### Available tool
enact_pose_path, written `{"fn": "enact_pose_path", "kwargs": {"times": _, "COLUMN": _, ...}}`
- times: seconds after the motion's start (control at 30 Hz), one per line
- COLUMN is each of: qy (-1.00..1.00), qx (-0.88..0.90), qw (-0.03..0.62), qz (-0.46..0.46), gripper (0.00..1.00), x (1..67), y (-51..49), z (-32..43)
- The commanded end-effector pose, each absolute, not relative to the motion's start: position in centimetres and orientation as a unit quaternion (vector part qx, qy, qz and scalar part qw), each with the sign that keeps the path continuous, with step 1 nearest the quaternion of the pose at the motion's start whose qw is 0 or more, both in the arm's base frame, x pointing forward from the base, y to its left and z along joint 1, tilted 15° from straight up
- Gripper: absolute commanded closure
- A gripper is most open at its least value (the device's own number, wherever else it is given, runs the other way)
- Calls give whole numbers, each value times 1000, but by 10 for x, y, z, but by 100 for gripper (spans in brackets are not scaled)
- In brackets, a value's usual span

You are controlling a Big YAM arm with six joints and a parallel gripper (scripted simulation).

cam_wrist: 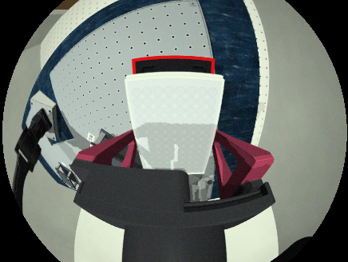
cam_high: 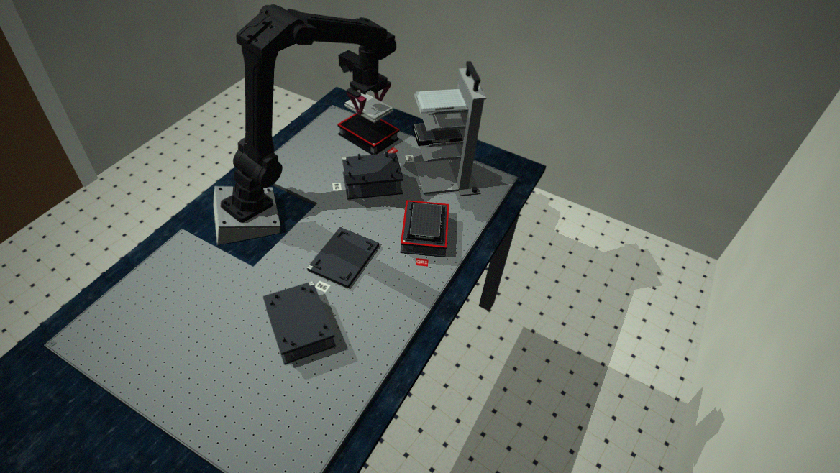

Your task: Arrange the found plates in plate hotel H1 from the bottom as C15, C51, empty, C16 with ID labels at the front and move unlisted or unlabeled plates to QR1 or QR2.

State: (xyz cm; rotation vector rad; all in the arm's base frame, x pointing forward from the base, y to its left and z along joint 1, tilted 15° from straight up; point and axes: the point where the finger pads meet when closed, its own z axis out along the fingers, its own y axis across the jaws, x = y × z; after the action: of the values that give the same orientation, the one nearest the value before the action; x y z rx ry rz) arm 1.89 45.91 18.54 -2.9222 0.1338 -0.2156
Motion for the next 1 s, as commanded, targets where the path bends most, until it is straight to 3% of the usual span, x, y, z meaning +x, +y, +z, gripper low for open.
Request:
{"fn": "enact_pose_path", "kwargs": {"times": 0.0, "qy": 43, "qx": -987, "qw": 137, "qz": -69, "gripper": 14, "x": 18, "y": 468, "z": 213}}
{"fn": "enact_pose_path", "kwargs": {"times": 0.9, "qy": 43, "qx": -988, "qw": 128, "qz": -69, "gripper": 14, "x": 18, "y": 459, "z": 202}}
{"fn": "enact_pose_path", "kwargs": {"times": 0.97, "qy": 44, "qx": -986, "qw": 149, "qz": -68, "gripper": 14, "x": 18, "y": 472, "z": 225}}
